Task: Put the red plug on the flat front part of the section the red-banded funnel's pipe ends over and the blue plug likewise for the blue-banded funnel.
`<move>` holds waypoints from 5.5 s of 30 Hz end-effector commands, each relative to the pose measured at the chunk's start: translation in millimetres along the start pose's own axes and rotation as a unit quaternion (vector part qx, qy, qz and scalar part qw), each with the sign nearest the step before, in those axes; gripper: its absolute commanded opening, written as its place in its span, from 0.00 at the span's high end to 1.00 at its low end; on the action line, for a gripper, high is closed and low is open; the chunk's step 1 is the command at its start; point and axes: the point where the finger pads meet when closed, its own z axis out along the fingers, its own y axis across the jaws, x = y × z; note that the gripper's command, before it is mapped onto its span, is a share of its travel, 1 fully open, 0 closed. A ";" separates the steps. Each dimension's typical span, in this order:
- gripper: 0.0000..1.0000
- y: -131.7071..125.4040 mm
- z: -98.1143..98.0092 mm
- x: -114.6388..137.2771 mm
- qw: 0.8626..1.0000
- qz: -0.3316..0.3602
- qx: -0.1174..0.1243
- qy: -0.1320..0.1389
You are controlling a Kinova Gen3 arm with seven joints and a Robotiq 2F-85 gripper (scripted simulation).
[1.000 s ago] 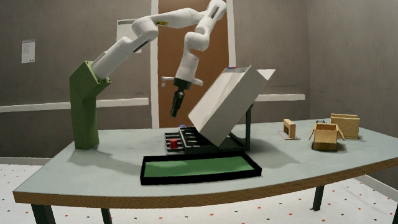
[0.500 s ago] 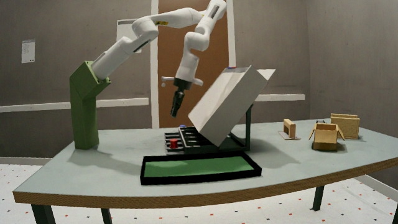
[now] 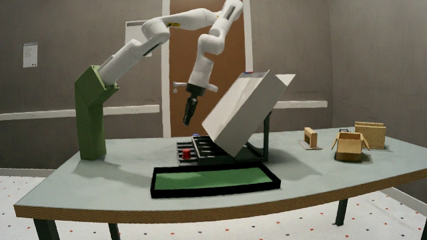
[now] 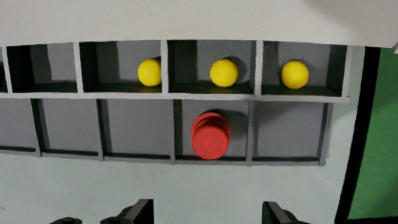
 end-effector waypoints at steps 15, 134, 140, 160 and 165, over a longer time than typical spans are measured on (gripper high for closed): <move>0.30 -68.1 -17.9 6.4 0.990 0.000 -0.008 0.139; 0.30 -334.4 69.1 87.9 0.698 -0.697 -0.120 0.111; 0.30 -334.6 89.4 94.7 0.698 -0.697 -0.120 0.111; 0.30 -333.6 113.3 102.5 0.698 -0.697 -0.120 0.111; 0.30 -333.6 113.3 102.5 0.698 -0.697 -0.120 0.111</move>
